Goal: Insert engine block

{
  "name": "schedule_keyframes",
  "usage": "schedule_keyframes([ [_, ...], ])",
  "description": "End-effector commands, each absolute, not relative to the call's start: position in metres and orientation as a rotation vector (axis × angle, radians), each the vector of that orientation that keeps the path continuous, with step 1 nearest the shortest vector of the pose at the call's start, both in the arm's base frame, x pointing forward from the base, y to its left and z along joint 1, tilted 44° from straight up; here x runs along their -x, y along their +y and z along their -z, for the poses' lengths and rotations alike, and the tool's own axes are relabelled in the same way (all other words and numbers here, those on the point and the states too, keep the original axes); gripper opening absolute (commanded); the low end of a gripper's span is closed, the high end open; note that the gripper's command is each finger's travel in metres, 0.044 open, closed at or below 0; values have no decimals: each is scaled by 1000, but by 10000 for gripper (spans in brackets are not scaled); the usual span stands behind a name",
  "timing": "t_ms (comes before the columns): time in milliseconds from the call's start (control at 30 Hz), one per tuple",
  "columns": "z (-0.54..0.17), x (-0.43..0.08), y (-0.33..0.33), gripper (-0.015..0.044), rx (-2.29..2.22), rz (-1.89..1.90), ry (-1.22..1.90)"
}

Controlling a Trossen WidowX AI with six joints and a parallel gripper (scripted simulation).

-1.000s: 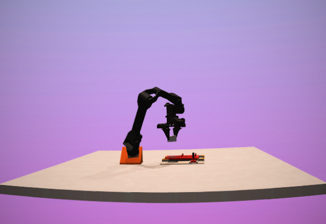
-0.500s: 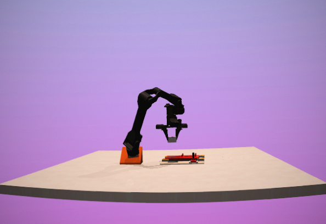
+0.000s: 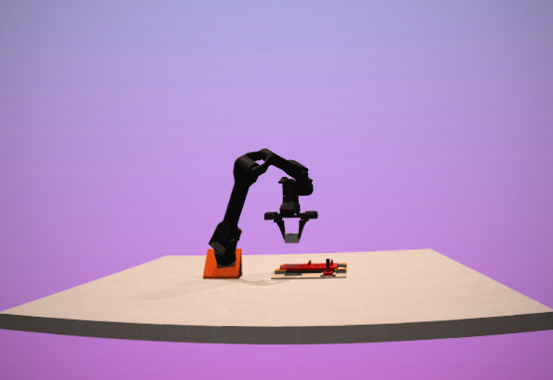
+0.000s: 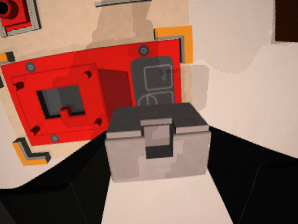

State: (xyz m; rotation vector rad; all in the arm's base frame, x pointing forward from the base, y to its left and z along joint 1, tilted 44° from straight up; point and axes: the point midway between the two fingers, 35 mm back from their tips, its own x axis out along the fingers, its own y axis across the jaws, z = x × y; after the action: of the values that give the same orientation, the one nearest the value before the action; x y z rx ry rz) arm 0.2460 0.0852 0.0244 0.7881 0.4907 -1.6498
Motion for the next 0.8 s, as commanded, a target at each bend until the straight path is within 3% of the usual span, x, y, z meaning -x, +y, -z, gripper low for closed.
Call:
schedule_keyframes([
  [0,-23,-246,84,0,-843,1672,430],
  [767,14,-242,49,0,-936,1713,323],
])
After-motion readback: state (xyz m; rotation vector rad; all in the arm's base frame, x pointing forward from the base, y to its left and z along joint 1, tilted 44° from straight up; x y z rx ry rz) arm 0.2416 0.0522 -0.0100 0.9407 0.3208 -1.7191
